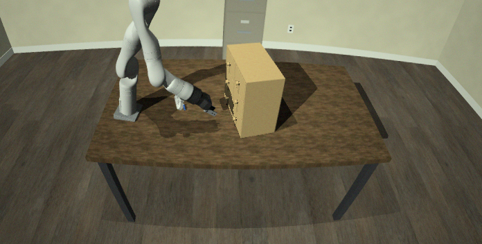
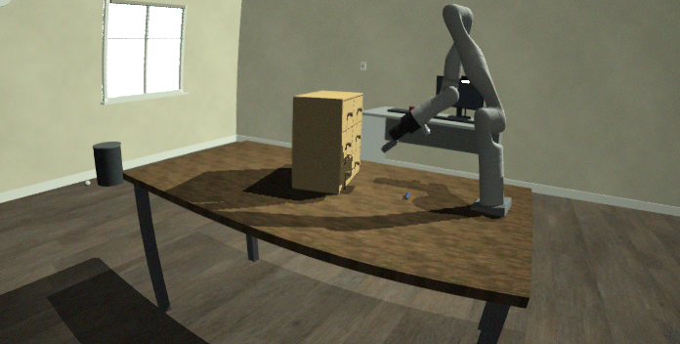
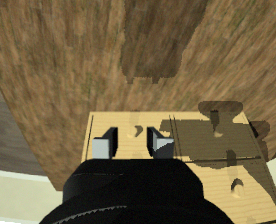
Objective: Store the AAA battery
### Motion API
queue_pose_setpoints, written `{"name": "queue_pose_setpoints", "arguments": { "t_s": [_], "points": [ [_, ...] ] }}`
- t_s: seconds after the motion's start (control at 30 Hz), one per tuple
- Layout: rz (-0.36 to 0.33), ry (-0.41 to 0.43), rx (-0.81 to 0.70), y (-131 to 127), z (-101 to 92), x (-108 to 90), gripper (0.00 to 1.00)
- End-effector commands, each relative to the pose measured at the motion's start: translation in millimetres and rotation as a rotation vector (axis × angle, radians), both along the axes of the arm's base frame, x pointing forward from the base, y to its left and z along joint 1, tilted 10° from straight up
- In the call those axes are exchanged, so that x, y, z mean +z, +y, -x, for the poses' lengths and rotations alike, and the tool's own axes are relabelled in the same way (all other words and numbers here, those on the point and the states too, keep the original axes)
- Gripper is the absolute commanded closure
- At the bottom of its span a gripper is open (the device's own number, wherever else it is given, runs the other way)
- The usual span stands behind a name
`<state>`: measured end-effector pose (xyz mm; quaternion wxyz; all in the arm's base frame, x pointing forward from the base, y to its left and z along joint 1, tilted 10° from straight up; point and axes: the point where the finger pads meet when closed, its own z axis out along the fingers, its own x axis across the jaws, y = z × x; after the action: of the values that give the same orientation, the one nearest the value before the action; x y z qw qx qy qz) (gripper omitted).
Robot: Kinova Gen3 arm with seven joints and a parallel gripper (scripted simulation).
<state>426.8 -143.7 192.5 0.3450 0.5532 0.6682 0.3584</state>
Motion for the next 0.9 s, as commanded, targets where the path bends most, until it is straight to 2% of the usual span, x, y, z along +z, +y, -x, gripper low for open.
{"name": "queue_pose_setpoints", "arguments": {
  "t_s": [0.0,0.43,0.87],
  "points": [
    [0.001,-0.001,0.000,-0.1,-0.3,0.6,0.33],
    [0.001,-0.001,0.000,0.3,-4.1,-2.3,0.33],
    [0.001,-0.001,0.000,2.2,-22.6,-15.9,0.33]
  ]
}}
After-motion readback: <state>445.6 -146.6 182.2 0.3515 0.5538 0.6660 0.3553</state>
